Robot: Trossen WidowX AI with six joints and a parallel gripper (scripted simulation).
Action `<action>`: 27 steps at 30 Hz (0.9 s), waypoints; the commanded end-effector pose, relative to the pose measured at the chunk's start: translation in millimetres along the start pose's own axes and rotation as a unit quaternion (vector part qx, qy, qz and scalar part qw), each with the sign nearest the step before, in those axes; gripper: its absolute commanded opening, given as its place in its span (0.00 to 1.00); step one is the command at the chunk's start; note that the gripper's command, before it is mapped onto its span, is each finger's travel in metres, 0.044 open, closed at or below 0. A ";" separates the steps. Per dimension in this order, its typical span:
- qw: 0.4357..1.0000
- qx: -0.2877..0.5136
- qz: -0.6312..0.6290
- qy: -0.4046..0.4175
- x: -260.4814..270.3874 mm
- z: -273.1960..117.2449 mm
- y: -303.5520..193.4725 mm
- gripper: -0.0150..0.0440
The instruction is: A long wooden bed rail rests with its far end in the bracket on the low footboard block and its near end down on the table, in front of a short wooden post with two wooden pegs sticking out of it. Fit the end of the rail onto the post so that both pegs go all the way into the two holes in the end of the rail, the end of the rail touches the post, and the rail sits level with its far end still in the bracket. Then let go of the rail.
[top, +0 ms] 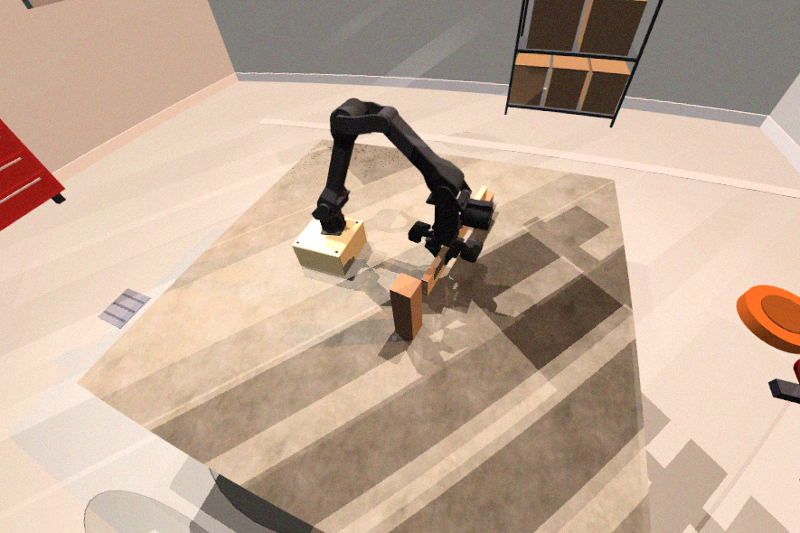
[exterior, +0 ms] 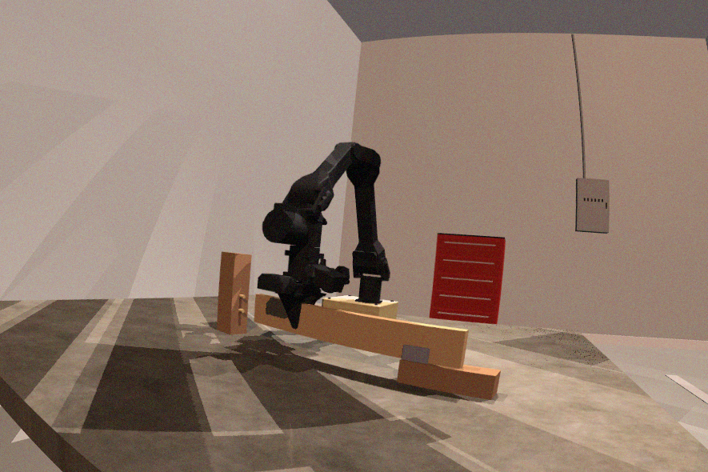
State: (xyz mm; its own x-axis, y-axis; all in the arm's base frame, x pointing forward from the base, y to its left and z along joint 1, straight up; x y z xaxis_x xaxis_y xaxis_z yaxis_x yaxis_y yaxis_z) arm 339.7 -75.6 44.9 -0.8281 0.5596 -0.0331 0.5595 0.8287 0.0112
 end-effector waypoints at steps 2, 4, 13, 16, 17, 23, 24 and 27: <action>1.000 -0.003 0.001 -0.001 0.3 -2.1 0.6 0.25; 1.000 -0.003 0.001 -0.001 0.5 -1.9 0.6 0.25; 1.000 -0.003 0.001 -0.001 0.7 -0.2 0.5 0.25; 1.000 -0.003 0.001 -0.001 0.7 0.0 0.5 0.25; 1.000 -0.003 0.001 -0.001 0.7 0.2 0.5 0.25; 1.000 -0.003 0.001 -0.001 0.6 0.2 -0.5 0.25; 1.000 -0.003 0.001 -0.001 0.6 0.2 -0.8 0.25; 1.000 -0.003 0.001 -0.001 0.5 0.1 -1.8 0.25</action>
State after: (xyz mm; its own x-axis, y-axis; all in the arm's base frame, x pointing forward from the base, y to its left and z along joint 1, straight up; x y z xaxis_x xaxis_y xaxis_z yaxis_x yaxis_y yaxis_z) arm 338.0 -75.7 43.8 -0.8267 0.5619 -0.0303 0.5617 0.8272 0.0135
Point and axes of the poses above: the point midway between the two fingers, 35 mm back from their tips, its own z axis out along the fingers, its own x axis across the jaws, y = z × x, the point moved 3 cm from there along -z, back along the fingers, and after that the axes turned 14 degrees about z, right-handed, at the moved point
